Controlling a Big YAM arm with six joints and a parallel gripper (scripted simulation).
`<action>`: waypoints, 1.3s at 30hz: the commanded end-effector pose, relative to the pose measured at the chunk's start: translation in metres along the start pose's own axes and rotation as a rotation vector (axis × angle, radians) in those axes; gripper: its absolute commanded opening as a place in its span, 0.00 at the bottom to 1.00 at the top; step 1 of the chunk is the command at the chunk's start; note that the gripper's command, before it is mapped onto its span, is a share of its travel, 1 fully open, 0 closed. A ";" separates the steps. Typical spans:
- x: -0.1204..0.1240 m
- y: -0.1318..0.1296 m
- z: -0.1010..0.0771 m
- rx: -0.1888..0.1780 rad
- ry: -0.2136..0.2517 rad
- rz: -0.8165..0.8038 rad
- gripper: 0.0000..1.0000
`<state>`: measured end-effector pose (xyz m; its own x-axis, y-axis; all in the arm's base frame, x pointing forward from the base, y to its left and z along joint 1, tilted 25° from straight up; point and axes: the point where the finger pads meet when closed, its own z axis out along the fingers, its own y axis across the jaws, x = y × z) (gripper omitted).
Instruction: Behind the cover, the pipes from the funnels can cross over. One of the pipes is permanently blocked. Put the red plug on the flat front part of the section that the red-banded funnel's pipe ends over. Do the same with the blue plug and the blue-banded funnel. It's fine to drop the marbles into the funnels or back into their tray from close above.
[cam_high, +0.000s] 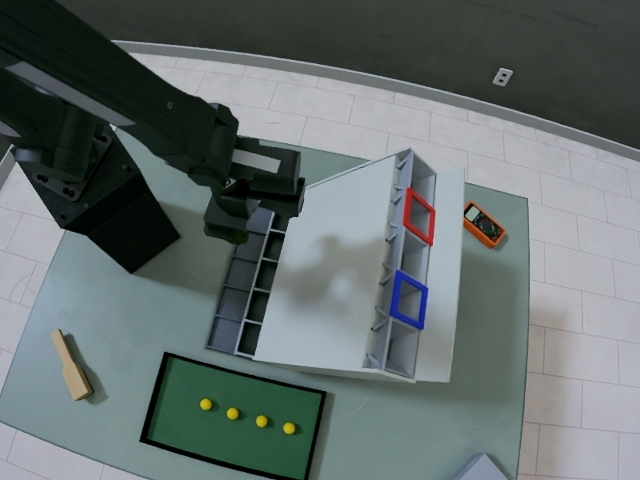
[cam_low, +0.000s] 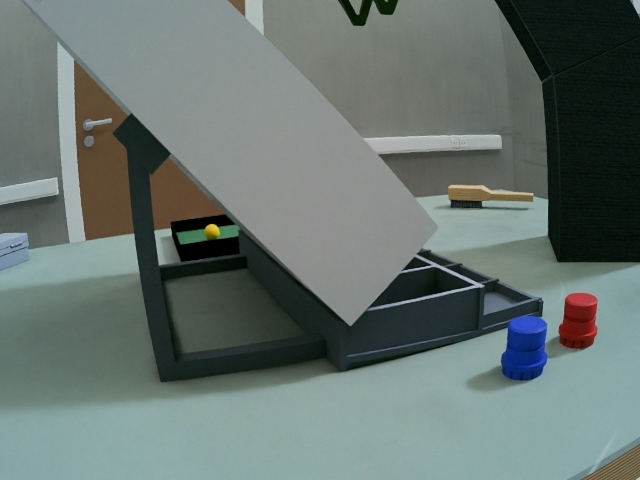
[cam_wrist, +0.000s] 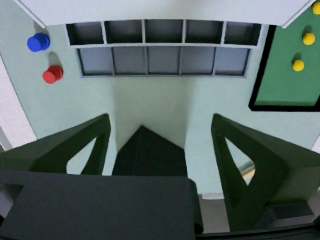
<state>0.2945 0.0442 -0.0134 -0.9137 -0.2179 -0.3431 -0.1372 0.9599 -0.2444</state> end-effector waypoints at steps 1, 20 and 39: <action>-0.004 0.000 -0.001 0.000 -0.010 0.002 0.80; 0.007 -0.125 0.081 0.003 -0.001 -0.003 0.80; 0.014 -0.178 0.108 0.007 0.002 -0.004 0.80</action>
<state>0.3416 -0.1280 -0.0729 -0.9183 -0.2093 -0.3360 -0.1350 0.9635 -0.2314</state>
